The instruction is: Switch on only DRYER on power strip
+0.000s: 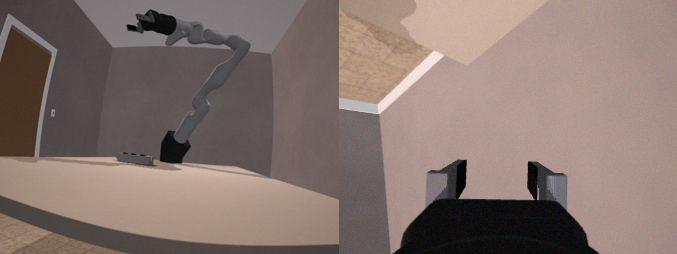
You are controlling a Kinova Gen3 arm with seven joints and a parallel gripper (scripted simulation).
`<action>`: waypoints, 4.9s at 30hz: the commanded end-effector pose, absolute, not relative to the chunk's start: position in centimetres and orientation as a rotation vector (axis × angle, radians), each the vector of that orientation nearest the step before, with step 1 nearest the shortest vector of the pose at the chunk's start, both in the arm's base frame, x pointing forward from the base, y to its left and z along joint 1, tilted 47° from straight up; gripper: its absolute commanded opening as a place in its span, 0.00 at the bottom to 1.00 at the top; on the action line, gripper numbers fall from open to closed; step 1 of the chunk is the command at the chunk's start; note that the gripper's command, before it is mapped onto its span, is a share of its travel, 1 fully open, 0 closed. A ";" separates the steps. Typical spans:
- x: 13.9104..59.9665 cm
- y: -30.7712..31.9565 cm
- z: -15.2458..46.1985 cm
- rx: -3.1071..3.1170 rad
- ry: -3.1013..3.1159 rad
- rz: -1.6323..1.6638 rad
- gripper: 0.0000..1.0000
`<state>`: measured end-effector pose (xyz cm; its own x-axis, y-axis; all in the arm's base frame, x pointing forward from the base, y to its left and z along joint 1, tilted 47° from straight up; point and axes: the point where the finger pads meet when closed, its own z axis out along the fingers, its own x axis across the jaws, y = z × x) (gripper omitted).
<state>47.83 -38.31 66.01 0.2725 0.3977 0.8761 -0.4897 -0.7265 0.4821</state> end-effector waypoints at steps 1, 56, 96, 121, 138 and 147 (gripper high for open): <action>47.8 -39.0 64.8 1.839 -0.066 1.535 1.00; 47.5 -41.3 57.3 1.949 0.079 1.441 1.00; 47.3 -41.8 51.0 2.045 0.199 1.392 1.00; 47.0 -41.7 46.3 2.123 0.279 1.366 1.00; 46.6 -41.3 43.2 2.173 0.337 1.349 1.00; 46.4 -41.1 41.6 2.197 0.368 1.340 1.00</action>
<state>46.87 -40.77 42.19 0.4616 0.4837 0.7436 -0.0504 -0.8226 0.5663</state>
